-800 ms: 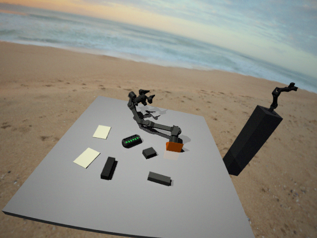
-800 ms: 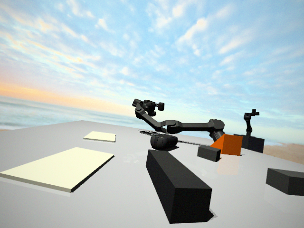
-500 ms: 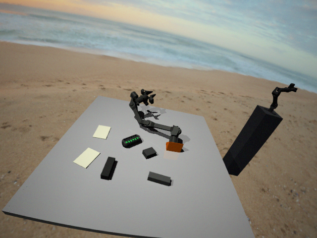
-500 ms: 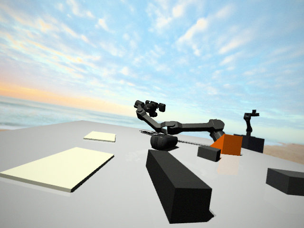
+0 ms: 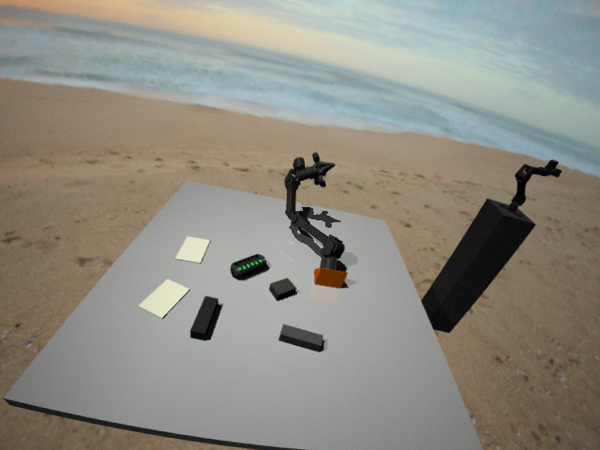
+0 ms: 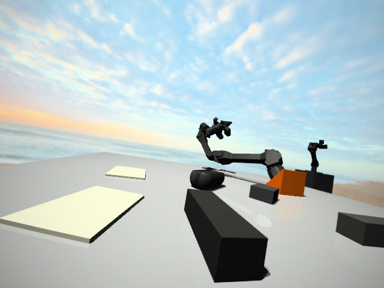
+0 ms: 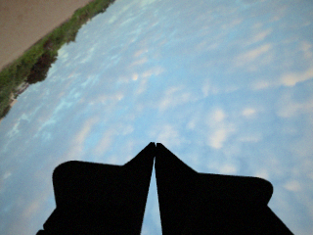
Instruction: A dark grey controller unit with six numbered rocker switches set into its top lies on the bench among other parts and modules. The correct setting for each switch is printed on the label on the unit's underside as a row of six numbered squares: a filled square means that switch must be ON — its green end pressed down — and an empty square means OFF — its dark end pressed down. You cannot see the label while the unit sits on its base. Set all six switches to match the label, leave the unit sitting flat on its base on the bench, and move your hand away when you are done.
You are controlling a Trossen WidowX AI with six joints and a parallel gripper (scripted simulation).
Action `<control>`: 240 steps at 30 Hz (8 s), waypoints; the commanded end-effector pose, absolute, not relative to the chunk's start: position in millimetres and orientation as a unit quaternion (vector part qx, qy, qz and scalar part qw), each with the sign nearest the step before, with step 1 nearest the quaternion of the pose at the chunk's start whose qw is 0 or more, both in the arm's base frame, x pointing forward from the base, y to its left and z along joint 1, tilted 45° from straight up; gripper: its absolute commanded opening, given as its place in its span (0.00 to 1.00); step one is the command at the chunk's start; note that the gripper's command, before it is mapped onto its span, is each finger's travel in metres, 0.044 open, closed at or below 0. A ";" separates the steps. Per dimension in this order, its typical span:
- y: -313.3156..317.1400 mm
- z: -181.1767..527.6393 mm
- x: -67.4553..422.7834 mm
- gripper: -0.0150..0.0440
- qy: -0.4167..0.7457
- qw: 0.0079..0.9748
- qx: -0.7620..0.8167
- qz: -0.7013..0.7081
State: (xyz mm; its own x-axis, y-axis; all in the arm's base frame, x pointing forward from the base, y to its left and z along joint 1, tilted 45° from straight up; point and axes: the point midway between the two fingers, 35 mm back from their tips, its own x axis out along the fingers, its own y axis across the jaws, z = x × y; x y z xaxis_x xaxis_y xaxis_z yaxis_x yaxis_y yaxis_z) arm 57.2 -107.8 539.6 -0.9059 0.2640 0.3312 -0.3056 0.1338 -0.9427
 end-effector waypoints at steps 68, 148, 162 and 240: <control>189.6 78.6 382.7 0.25 0.655 0.561 -0.468 0.193; 91.5 -24.7 400.2 0.25 0.729 0.505 -0.448 0.108; 97.4 -32.1 392.0 0.25 0.729 0.505 -0.448 0.108; 123.1 19.5 402.1 0.25 0.729 0.506 -0.448 0.108</control>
State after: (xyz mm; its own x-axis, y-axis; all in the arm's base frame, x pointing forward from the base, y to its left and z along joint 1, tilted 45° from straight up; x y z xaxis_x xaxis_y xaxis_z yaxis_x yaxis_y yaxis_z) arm 401.6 124.7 21.6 -0.0746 -0.5334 -0.8426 -0.7536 0.5834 -0.3027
